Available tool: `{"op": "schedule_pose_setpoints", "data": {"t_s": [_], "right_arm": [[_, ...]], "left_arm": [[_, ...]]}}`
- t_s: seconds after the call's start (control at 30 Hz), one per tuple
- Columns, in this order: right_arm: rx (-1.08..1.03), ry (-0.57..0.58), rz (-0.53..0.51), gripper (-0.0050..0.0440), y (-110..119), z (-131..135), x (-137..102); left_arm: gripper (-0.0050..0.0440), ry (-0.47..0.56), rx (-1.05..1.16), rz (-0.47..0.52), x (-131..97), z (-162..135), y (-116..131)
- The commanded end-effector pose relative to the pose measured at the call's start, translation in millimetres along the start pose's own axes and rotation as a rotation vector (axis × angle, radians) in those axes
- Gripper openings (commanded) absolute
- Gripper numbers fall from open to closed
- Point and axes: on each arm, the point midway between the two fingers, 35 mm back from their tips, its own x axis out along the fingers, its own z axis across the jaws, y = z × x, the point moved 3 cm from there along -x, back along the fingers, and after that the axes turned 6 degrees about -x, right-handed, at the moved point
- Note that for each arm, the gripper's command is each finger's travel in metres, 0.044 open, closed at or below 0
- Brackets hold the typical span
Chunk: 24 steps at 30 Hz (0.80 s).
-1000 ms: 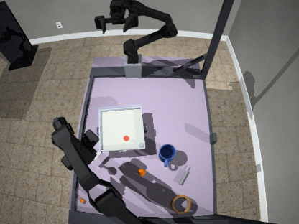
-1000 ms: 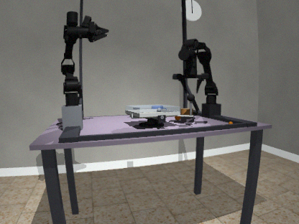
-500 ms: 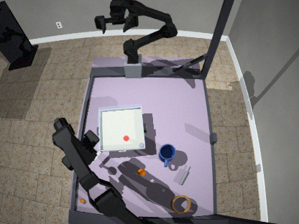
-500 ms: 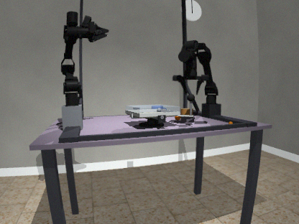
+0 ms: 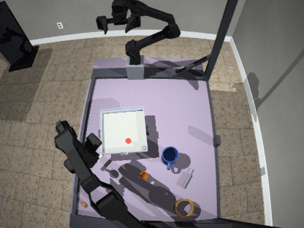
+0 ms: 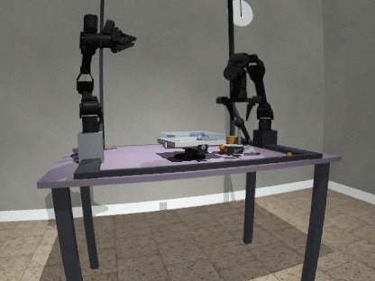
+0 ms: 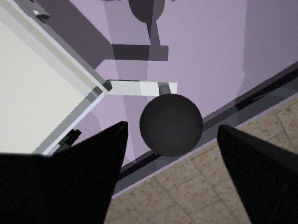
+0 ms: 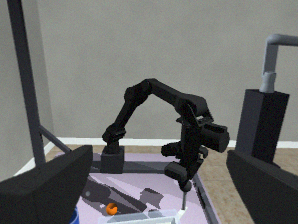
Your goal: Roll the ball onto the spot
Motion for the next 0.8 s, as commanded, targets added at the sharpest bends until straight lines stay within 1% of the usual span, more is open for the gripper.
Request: {"op": "schedule_pose_setpoints", "data": {"t_s": [0.0,0.77], "right_arm": [[-0.020,-0.002,-0.003,0.0400,-5.9,0.3,-0.2],[-0.020,-0.002,-0.003,0.0400,-5.9,0.3,-0.2]], "left_arm": [[0.0270,-0.009,0.005,0.018,-5.3,3.0,-0.3],[0.0270,-0.010,0.003,0.021,-3.5,3.3,0.3]]}}
